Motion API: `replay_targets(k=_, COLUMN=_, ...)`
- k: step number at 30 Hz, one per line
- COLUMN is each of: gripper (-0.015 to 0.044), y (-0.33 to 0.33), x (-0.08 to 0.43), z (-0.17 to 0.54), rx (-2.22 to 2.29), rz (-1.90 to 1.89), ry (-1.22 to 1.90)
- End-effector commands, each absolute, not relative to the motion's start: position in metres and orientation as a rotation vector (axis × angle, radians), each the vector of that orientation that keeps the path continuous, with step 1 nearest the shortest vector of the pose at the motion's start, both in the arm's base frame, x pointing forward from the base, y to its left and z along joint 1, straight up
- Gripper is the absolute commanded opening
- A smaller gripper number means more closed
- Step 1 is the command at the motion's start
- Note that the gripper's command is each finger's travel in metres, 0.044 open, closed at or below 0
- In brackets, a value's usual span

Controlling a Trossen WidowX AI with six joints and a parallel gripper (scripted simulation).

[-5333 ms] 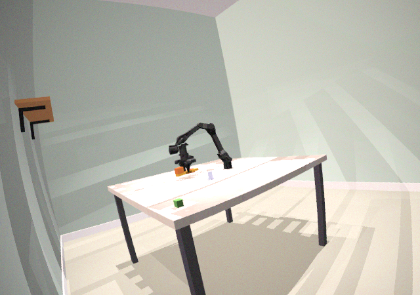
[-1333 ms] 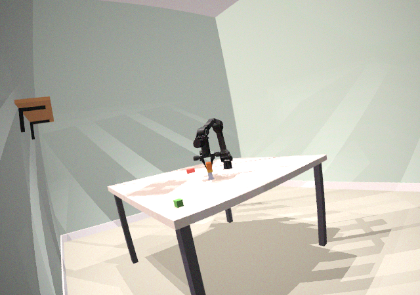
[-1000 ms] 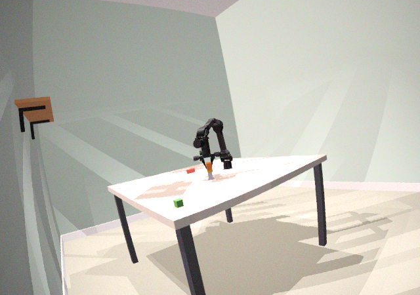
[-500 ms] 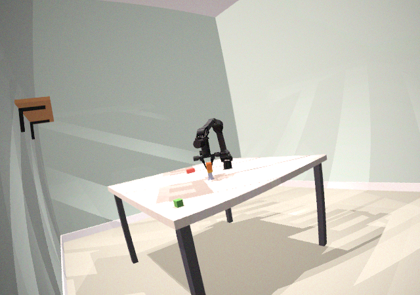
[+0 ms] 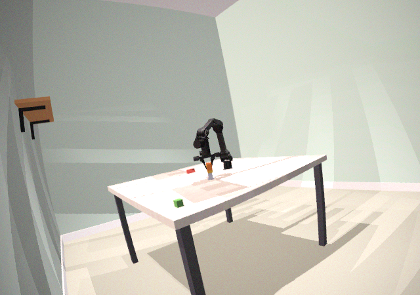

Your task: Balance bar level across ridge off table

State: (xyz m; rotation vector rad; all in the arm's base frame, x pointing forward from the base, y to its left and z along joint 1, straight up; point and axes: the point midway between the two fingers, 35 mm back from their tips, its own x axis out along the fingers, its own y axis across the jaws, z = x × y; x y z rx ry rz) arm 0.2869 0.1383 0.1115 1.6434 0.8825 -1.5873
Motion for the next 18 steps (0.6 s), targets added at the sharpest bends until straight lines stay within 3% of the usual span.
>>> replay_targets(k=1, gripper=0.0, y=0.1384, x=0.2876, z=0.1111, rx=1.643, rz=-1.582, ry=0.884)
replay_targets(k=18, gripper=0.0, y=0.1385, x=0.2876, z=0.1097, rx=1.643, rz=-1.582, ry=0.884)
